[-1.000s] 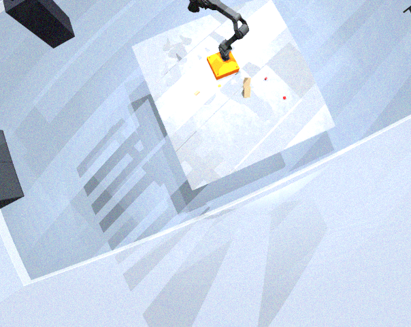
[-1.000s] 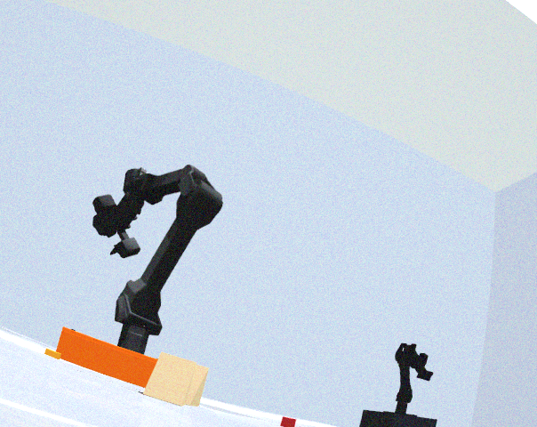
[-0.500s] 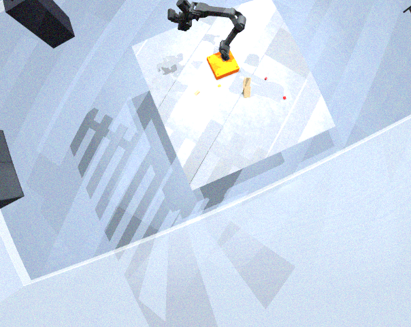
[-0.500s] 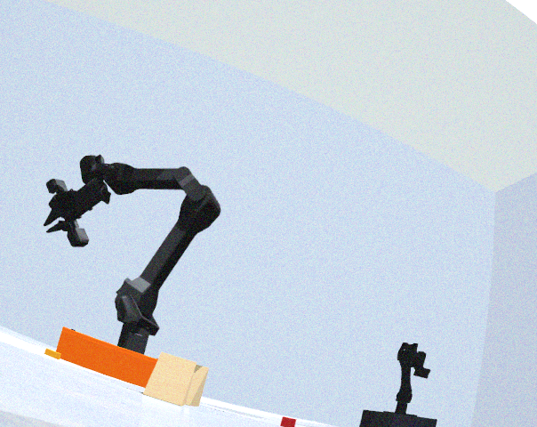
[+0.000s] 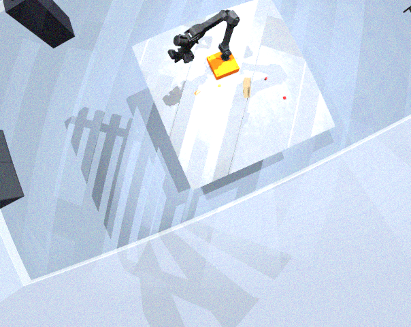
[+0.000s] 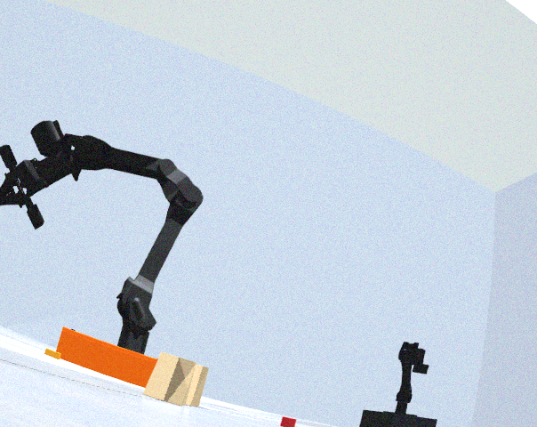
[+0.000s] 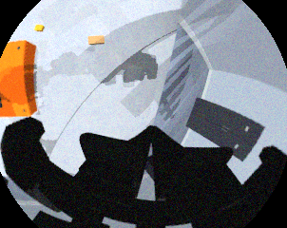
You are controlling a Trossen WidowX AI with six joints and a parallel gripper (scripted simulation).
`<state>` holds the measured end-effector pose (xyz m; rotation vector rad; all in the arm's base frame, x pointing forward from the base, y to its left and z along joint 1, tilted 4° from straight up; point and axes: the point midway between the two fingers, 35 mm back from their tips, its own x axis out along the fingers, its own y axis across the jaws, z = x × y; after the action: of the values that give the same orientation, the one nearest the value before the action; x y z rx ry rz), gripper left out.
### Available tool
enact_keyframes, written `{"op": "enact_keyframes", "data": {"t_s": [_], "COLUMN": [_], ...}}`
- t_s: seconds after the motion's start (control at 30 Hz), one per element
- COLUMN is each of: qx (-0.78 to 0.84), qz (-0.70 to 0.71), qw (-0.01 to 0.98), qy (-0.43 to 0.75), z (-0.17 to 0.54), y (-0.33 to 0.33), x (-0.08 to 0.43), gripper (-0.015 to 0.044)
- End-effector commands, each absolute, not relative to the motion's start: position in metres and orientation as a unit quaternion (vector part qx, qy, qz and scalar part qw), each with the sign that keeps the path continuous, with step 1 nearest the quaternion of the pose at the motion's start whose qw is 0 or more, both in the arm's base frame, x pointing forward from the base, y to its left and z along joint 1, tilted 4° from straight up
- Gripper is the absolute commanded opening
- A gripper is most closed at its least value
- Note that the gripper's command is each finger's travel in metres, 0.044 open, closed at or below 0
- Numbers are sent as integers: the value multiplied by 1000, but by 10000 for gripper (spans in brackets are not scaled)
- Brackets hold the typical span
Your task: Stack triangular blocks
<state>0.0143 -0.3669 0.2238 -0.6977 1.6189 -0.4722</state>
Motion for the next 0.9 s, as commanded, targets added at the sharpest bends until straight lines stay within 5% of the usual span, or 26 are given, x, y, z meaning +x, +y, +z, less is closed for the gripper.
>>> {"op": "enact_keyframes", "data": {"t_s": [0.0,0.47,0.87], "qx": [-320,-362,-382], "qz": [-149,106,316], "qw": [649,711,660], "qy": [673,593,565], "z": [207,139,81], "y": [-362,-230,-35], "x": [81,291,360], "gripper": [0,0,0]}}
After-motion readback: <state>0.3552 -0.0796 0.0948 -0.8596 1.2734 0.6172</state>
